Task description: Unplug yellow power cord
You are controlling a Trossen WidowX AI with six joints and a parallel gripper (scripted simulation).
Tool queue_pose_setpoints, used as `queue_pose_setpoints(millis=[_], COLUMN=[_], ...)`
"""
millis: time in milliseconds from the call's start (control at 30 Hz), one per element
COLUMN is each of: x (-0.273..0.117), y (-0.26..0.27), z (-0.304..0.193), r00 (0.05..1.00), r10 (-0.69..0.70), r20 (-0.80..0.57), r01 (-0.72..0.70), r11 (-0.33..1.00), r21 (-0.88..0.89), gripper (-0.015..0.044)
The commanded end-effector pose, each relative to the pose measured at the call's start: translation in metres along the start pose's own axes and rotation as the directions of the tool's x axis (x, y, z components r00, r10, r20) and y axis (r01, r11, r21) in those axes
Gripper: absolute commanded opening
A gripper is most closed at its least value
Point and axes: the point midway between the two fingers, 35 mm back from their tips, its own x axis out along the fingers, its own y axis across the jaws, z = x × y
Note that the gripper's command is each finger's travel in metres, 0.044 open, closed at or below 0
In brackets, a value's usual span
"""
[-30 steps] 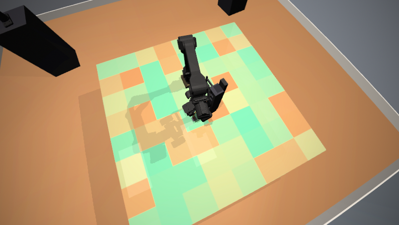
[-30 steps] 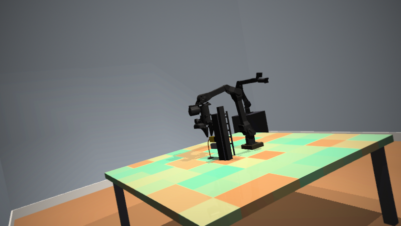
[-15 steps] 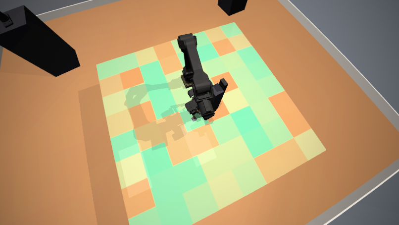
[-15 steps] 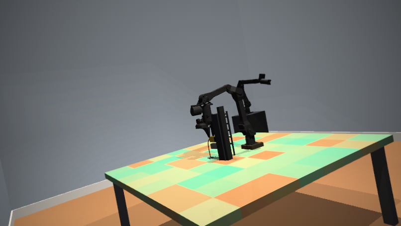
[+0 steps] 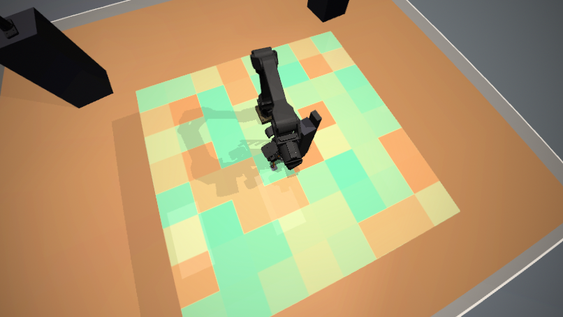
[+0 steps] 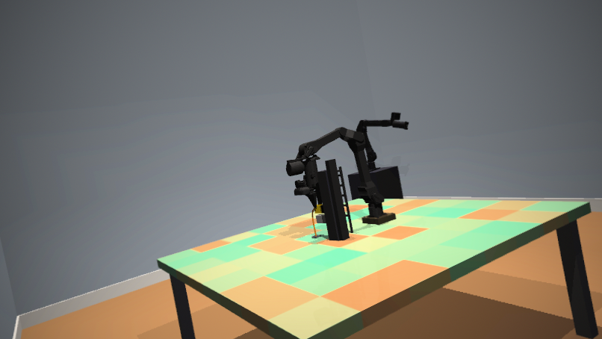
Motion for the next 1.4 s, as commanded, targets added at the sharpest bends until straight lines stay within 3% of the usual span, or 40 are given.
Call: queue_pose_setpoints(millis=[0,133,1333,1367], x=[0.0,0.0,-0.004,-0.003], y=[0.0,0.0,-0.001,-0.001], z=[0.0,0.0,0.054,0.052], r00=[1.0,1.0,1.0,1.0], r10=[0.001,0.001,0.0,0.0], r20=[0.0,0.0,0.003,0.002], r01=[-0.001,-0.001,0.0,0.0], r11=[1.0,1.0,1.0,1.0], r21=[-0.001,-0.001,0.003,0.003], gripper=[0.0022,0.0,0.0,0.0026])
